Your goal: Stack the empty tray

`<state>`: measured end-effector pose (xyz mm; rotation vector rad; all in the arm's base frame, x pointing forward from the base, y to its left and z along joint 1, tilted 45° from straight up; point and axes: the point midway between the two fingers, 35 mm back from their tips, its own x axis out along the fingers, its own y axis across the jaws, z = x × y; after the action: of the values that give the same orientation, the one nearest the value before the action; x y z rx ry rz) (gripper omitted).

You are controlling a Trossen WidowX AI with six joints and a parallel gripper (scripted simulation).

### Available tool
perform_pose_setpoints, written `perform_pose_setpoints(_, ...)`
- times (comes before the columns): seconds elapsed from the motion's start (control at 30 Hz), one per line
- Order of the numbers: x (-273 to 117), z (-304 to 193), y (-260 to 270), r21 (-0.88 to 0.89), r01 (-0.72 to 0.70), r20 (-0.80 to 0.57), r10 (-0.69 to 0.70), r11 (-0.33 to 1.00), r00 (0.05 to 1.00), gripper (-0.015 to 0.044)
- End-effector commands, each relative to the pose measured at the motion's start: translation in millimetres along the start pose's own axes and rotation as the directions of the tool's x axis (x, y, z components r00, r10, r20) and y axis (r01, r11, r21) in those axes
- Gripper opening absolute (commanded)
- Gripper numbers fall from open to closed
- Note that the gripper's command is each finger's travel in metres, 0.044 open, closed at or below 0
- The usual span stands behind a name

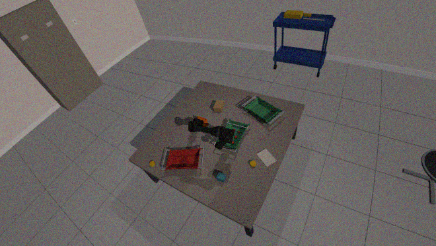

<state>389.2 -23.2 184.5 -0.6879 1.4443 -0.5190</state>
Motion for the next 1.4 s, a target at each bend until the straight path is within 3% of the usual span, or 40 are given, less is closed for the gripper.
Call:
perform_pose_setpoints(0.0, -1, -5, -13, -0.022, 0.007, 0.000, -0.007, 1.000, 1.000, 0.0083)
perform_pose_setpoints(0.83, 58, -5, -14, -0.021, 0.010, 0.001, -0.010, 1.000, 1.000, 0.0083)
perform_pose_setpoints(1.37, 26, -6, 12, -0.022, 0.007, 0.000, -0.007, 1.000, 1.000, 0.0083)
